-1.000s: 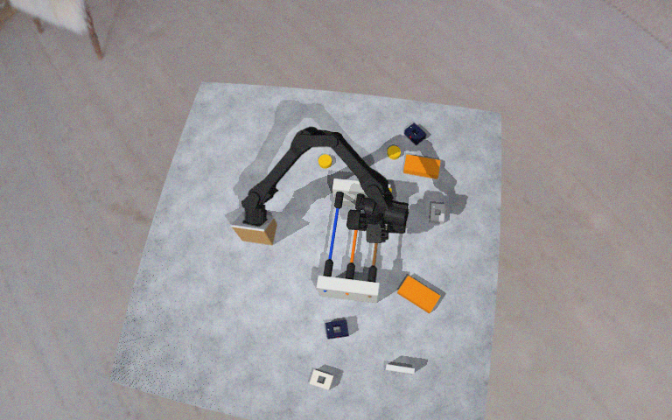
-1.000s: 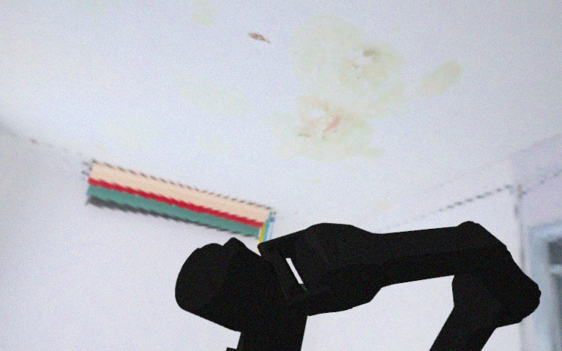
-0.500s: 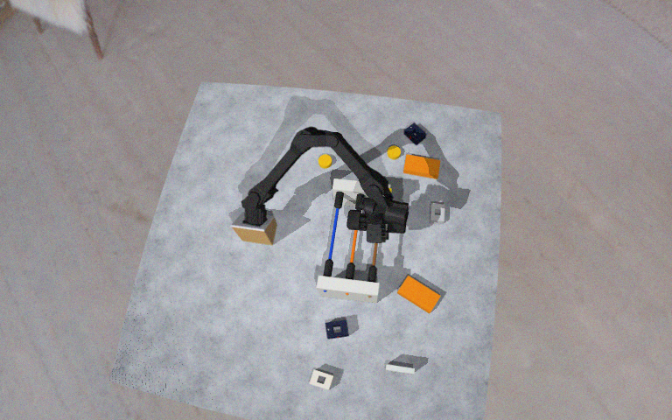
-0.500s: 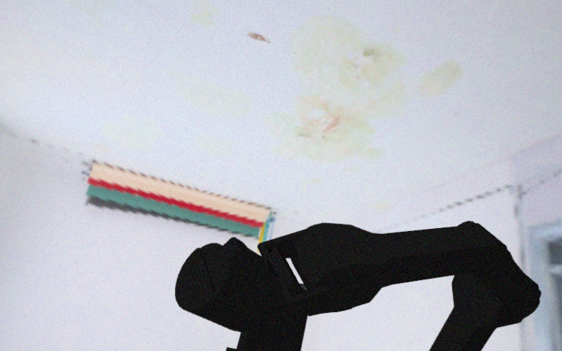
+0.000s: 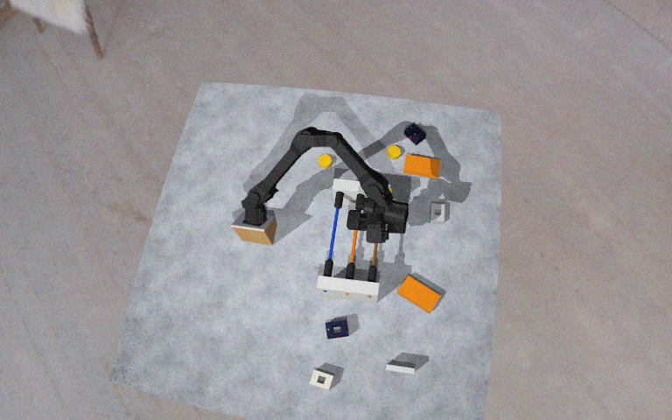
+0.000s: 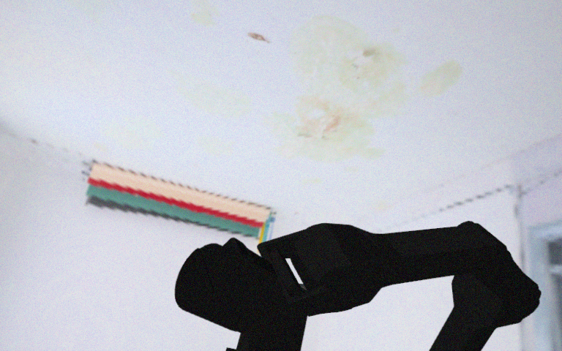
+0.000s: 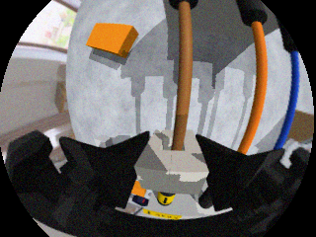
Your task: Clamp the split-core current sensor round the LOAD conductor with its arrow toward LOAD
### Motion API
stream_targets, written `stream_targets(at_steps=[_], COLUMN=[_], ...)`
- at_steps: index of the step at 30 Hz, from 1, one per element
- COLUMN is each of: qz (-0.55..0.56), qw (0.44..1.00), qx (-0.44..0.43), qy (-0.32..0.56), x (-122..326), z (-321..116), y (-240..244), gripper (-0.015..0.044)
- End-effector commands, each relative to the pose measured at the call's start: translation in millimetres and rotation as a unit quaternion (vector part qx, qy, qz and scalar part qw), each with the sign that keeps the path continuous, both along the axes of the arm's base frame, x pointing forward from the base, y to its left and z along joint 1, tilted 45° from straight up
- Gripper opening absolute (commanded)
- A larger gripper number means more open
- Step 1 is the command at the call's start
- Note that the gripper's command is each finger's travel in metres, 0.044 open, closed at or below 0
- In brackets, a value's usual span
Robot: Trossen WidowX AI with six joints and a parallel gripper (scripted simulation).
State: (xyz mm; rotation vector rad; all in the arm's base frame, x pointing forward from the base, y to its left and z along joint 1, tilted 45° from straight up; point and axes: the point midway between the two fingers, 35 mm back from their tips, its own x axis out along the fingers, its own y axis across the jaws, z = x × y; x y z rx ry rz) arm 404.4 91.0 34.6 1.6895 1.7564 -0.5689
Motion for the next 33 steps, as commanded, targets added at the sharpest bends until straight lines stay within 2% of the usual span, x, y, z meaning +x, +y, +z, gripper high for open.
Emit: stream_targets(at_steps=[1, 13, 33], qz=[0.0, 0.0, 0.0], qw=[1.0, 1.0, 1.0], qx=[0.0, 0.0, 0.0], qy=[0.001, 0.001, 0.0], x=[-0.2, -0.2, 0.0], z=[0.1, 0.1, 0.0], y=[-0.1, -0.1, 0.0], gripper=[0.027, 0.027, 0.0137])
